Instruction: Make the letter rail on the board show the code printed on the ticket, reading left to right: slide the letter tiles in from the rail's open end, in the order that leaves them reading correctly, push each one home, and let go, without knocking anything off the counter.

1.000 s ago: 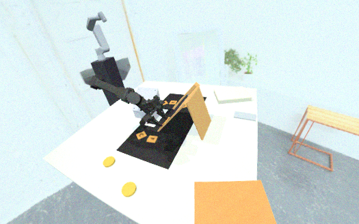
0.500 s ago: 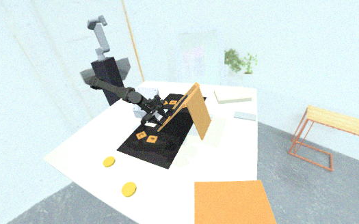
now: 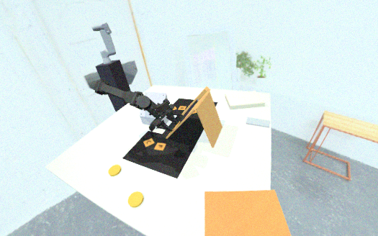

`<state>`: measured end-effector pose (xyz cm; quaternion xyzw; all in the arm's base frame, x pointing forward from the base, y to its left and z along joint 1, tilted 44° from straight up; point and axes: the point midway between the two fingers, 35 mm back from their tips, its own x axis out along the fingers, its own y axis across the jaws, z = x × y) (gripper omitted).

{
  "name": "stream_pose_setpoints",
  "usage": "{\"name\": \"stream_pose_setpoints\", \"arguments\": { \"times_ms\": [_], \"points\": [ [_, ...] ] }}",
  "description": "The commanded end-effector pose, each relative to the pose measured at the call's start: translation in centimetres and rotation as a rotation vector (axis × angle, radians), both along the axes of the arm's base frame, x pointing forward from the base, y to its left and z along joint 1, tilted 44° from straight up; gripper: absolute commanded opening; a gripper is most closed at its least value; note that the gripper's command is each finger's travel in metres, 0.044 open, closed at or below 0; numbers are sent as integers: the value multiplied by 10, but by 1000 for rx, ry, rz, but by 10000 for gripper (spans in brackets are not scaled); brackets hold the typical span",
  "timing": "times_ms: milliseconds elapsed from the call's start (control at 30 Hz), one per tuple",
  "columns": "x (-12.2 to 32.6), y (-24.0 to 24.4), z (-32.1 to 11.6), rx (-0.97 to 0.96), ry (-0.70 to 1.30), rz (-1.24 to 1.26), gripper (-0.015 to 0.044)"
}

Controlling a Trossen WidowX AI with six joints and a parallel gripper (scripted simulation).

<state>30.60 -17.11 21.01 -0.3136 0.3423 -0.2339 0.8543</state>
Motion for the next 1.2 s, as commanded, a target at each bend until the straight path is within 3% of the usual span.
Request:
{"name": "stream_pose_setpoints", "arguments": {
  "times_ms": [0,1167],
  "points": [
    [0,1,-2,0,-1,-6,0],
    [4,13,-14,1,-1,-6,0]
  ]
}}
